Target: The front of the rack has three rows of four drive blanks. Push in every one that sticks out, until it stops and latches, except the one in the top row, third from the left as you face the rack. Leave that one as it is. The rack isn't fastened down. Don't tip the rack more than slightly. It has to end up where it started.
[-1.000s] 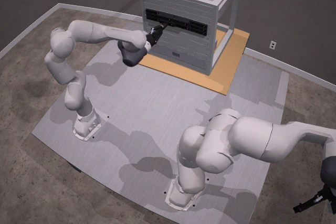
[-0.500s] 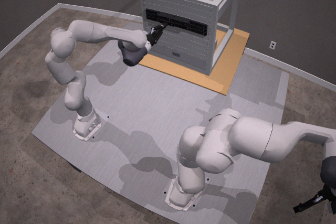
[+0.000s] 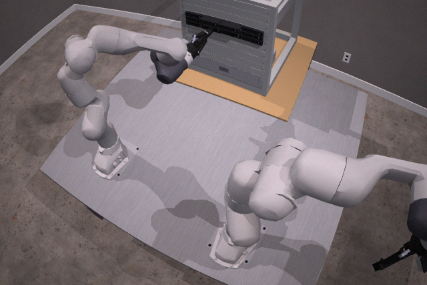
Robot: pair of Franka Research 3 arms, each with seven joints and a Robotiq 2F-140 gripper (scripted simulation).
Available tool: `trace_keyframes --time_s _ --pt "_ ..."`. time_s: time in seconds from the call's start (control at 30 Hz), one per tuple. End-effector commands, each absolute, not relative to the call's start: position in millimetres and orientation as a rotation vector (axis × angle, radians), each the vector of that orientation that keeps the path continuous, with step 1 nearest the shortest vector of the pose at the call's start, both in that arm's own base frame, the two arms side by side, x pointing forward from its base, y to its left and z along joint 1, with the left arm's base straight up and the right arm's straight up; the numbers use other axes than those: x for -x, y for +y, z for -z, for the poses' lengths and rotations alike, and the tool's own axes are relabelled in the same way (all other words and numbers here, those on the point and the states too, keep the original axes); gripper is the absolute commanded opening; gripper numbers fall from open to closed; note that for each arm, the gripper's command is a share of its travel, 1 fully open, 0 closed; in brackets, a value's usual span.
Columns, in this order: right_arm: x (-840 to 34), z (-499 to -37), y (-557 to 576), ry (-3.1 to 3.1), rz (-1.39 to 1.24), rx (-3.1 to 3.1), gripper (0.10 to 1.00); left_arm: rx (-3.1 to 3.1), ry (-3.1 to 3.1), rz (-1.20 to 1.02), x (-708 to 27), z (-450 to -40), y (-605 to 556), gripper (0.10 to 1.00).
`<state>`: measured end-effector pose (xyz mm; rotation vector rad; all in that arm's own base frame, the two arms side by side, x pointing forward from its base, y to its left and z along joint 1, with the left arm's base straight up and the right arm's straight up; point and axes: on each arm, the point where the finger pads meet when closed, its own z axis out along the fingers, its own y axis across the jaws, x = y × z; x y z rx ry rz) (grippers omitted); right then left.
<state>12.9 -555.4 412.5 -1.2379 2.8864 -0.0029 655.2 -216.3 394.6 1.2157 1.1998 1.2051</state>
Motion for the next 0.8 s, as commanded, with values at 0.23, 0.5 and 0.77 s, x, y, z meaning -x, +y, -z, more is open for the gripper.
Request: trace_keyframes --time_s 0.23,0.5,0.77 --pt "-11.1 -413.0 -554.4 2.89 0.0 1.231 1.0 -1.215 1.2 -1.2 -657.1 -394.6 -217.1 0.099" --pt "-11.1 -413.0 -554.4 2.89 0.0 1.231 1.0 -1.215 1.2 -1.2 -658.9 -394.6 -217.2 0.099" --pt "-11.1 -413.0 -554.4 2.89 0.0 1.231 1.0 -1.215 1.2 -1.2 -659.1 -394.6 -217.2 0.099"
